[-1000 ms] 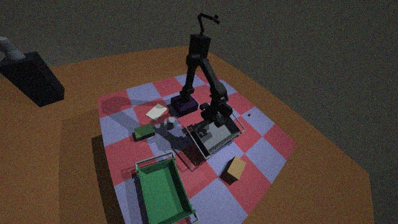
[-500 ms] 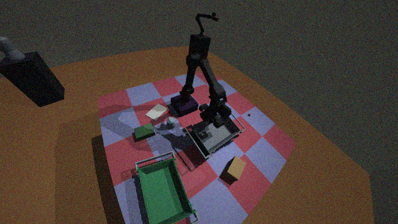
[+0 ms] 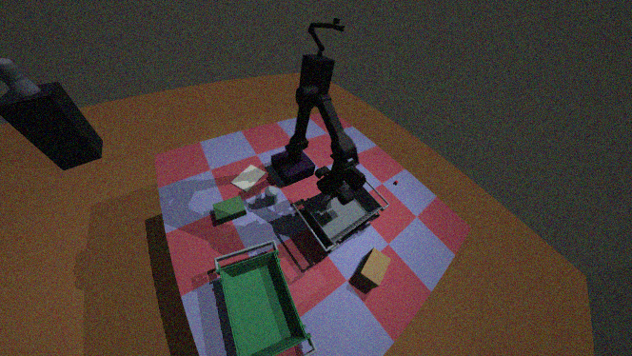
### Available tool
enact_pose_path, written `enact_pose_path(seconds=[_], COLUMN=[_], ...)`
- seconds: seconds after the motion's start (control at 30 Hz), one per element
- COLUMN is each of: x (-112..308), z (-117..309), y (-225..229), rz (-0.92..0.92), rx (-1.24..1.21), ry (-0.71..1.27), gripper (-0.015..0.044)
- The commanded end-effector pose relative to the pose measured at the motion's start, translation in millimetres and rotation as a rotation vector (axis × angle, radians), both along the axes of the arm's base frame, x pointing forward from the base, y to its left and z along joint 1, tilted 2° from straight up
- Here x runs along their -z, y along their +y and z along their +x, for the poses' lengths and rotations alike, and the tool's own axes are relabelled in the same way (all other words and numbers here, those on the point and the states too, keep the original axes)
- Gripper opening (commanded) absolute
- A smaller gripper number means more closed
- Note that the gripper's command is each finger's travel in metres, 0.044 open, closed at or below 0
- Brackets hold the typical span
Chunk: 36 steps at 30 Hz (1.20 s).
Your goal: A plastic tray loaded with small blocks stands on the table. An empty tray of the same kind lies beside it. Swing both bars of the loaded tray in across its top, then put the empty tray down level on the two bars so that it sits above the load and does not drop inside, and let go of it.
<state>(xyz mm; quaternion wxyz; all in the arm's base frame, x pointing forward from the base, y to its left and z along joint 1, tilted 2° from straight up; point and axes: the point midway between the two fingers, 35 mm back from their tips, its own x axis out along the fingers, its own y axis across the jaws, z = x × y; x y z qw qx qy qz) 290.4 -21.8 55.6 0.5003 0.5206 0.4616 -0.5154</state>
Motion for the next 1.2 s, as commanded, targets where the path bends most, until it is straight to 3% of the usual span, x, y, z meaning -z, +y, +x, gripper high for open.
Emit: enact_pose_path(seconds=[0.0,0.5,1.17], x=[7.5,7.5,7.5], z=[-4.0,-4.0,-4.0], y=[-0.4,-0.4,-0.4], rz=[0.000,0.000,0.000], rx=[0.000,0.000,0.000], ry=[0.017,0.017,0.017], gripper=[0.0000,0.0000,0.0293])
